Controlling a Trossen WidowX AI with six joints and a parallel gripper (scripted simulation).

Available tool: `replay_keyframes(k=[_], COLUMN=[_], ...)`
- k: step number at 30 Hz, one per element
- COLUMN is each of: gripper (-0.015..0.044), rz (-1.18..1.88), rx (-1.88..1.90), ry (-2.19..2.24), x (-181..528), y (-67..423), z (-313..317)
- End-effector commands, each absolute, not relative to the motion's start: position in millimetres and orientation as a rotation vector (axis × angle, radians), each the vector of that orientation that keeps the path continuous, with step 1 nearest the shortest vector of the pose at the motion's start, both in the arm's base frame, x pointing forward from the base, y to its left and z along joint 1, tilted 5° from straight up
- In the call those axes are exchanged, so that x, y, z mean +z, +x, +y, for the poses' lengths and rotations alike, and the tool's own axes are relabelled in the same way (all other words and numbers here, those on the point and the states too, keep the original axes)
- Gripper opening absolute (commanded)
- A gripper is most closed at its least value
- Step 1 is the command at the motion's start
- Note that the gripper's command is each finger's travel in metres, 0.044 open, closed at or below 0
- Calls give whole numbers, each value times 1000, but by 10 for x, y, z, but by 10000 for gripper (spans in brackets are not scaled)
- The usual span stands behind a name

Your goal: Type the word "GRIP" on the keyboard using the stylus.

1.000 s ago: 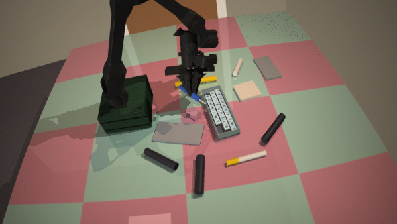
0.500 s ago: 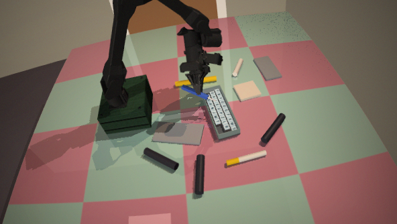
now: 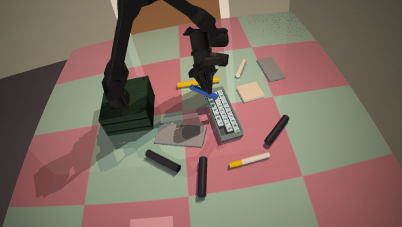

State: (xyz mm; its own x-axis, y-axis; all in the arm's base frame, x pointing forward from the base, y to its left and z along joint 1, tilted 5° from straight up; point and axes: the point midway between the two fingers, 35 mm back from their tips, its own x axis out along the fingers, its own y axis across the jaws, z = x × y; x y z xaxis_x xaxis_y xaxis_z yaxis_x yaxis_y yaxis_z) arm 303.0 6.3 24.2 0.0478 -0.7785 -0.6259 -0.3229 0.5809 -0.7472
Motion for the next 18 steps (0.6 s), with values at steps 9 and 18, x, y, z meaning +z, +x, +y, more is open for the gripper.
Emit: replay_keyframes(k=[9,18], gripper=[0,0], rz=[1627,1688], rx=[-185,18], ry=[-1352,-1626], x=[352,418], y=[3224,3339], z=[18,-16])
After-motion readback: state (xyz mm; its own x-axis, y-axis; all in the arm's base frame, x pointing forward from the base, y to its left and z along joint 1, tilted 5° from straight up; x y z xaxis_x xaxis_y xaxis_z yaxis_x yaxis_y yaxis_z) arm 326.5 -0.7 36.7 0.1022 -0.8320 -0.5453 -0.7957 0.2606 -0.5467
